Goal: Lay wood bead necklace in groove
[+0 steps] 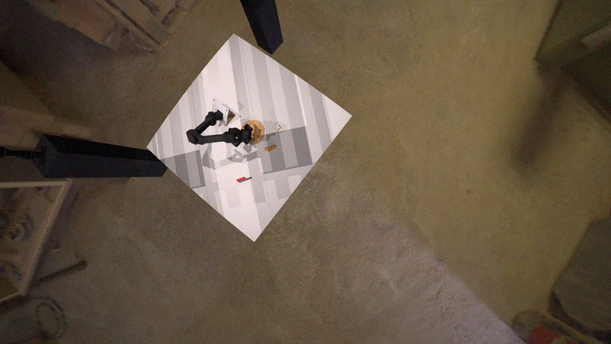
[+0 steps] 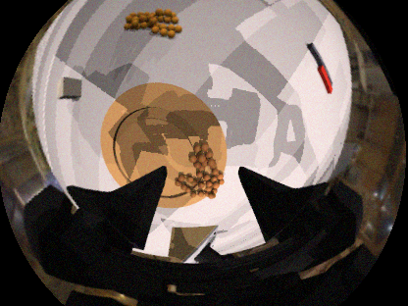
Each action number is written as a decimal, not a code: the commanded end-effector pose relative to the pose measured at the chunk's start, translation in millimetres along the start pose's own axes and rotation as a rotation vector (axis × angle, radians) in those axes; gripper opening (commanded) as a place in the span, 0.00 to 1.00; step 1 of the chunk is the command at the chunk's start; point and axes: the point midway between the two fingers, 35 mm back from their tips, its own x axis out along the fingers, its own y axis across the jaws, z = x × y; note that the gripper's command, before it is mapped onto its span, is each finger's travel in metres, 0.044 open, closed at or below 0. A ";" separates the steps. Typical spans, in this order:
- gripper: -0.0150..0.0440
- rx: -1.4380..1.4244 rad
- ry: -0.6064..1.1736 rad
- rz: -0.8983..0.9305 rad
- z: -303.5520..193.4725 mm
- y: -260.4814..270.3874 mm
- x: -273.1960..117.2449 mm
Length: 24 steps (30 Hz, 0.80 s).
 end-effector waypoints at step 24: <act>0.90 -0.486 -0.005 0.005 -51.9 -13.4 -8.9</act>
